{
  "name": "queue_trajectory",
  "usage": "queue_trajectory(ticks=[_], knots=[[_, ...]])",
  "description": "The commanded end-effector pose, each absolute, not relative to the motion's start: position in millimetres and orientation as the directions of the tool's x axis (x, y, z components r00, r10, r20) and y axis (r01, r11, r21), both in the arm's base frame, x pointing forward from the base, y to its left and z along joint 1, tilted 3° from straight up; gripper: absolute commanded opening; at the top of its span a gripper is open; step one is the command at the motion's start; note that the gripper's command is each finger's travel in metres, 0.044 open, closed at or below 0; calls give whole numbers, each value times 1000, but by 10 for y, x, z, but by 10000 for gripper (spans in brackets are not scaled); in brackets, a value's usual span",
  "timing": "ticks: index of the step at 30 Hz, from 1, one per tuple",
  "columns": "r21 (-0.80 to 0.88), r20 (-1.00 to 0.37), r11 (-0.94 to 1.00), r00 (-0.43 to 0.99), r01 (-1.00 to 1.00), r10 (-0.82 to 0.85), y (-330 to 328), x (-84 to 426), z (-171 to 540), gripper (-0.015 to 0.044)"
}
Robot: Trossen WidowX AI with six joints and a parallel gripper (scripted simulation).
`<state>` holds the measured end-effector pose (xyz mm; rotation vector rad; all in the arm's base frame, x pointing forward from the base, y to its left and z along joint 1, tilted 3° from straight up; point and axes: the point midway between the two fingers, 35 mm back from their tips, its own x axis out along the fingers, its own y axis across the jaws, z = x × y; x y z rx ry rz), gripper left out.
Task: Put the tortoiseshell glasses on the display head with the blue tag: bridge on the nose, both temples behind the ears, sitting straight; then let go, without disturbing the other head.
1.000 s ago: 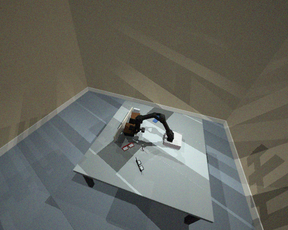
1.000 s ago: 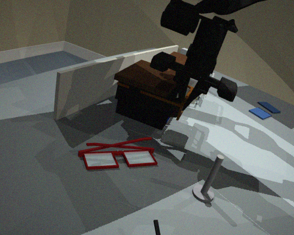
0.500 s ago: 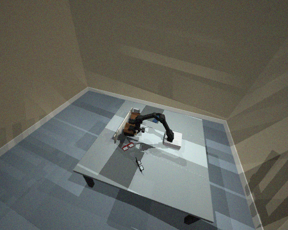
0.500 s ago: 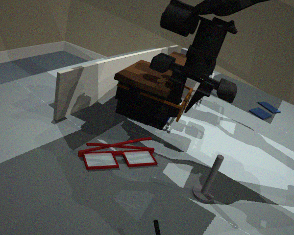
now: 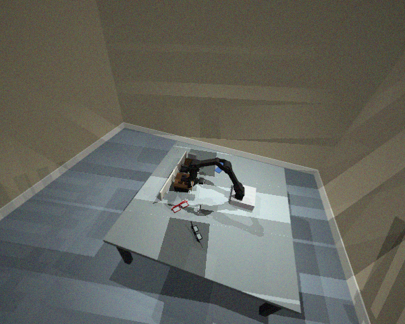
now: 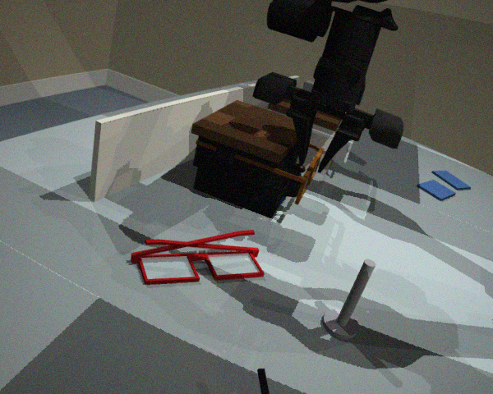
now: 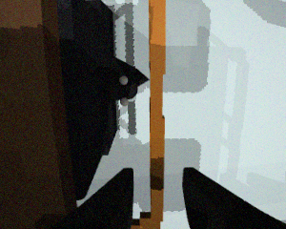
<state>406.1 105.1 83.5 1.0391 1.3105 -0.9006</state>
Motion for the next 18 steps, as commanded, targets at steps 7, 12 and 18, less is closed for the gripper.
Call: queue_trajectory(ticks=[7,12,18], knots=[[71,-997,308,59,949,48,992,3893,941,107],[70,-997,308,58,949,47,931,3706,958,107],[68,-997,308,57,949,47,885,3571,1017,107]])
